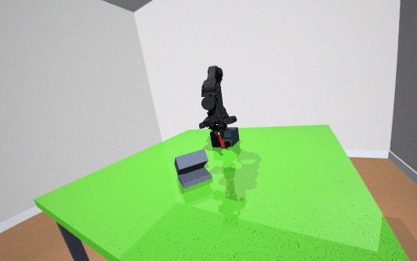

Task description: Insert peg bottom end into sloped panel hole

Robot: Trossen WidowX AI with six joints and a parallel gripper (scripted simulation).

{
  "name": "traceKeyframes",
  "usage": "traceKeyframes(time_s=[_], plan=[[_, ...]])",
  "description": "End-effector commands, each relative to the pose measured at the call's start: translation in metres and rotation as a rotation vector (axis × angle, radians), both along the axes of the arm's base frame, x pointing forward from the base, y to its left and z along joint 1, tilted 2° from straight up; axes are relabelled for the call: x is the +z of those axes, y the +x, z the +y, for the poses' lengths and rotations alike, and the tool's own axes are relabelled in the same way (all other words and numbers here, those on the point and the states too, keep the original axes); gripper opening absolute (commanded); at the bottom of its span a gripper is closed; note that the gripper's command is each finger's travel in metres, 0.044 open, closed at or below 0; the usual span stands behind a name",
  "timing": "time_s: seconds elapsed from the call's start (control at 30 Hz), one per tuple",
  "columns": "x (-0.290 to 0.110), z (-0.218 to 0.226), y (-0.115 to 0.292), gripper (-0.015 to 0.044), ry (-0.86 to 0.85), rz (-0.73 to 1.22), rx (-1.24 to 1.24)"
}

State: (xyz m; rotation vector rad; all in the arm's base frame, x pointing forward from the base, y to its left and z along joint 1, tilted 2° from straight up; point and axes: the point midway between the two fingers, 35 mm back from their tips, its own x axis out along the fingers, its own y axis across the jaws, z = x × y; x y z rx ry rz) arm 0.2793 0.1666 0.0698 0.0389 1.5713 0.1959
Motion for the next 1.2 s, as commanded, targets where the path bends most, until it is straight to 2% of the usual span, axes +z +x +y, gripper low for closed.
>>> traceKeyframes(time_s=[0.0,1.17], plan=[[0.001,-0.001,0.003,0.0000,0.014,-0.003,0.021],[0.012,-0.027,0.034,0.0000,0.120,-0.071,0.221]])
